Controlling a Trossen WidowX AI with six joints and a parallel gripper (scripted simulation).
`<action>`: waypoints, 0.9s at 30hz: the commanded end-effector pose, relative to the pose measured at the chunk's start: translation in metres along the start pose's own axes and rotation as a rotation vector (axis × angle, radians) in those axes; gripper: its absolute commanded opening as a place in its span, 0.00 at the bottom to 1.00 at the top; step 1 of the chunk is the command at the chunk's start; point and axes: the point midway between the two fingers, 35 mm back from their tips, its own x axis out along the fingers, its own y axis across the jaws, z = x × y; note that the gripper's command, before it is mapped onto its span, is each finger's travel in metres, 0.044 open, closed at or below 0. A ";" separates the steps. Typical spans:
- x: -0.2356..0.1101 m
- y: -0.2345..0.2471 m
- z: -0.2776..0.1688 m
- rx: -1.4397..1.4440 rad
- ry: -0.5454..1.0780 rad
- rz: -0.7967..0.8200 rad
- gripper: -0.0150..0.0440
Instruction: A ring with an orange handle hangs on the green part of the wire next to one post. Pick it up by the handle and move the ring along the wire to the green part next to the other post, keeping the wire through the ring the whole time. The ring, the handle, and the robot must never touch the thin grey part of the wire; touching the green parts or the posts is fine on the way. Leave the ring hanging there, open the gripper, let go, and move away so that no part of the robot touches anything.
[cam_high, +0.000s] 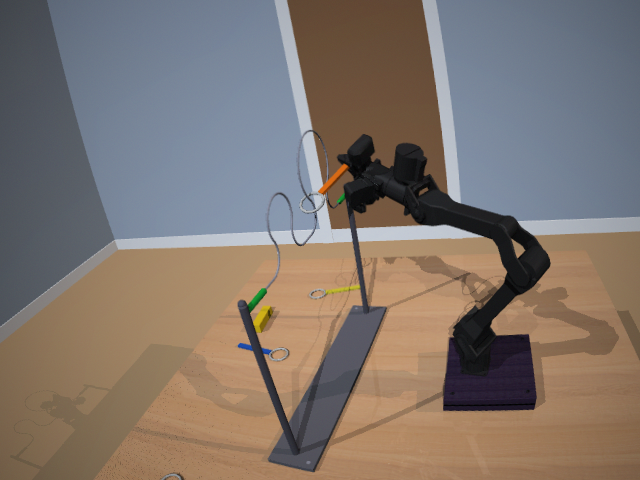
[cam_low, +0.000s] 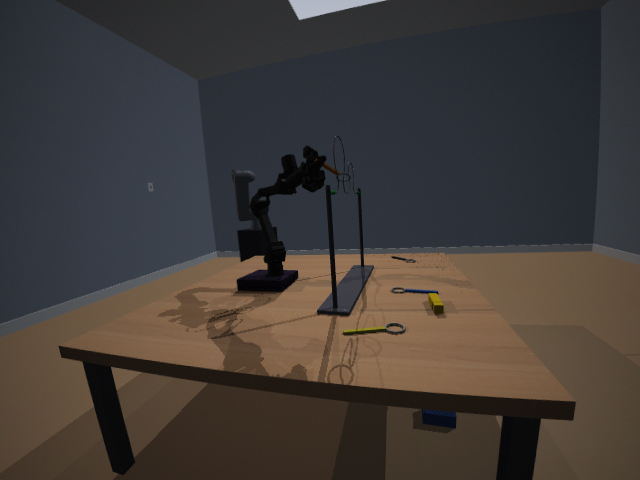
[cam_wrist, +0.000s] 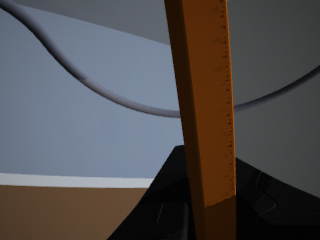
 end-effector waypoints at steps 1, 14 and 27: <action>-0.003 0.016 0.000 0.082 0.017 0.049 0.00; -0.014 0.059 0.009 0.334 0.051 0.193 0.00; -0.032 0.099 0.032 0.614 0.089 0.354 0.00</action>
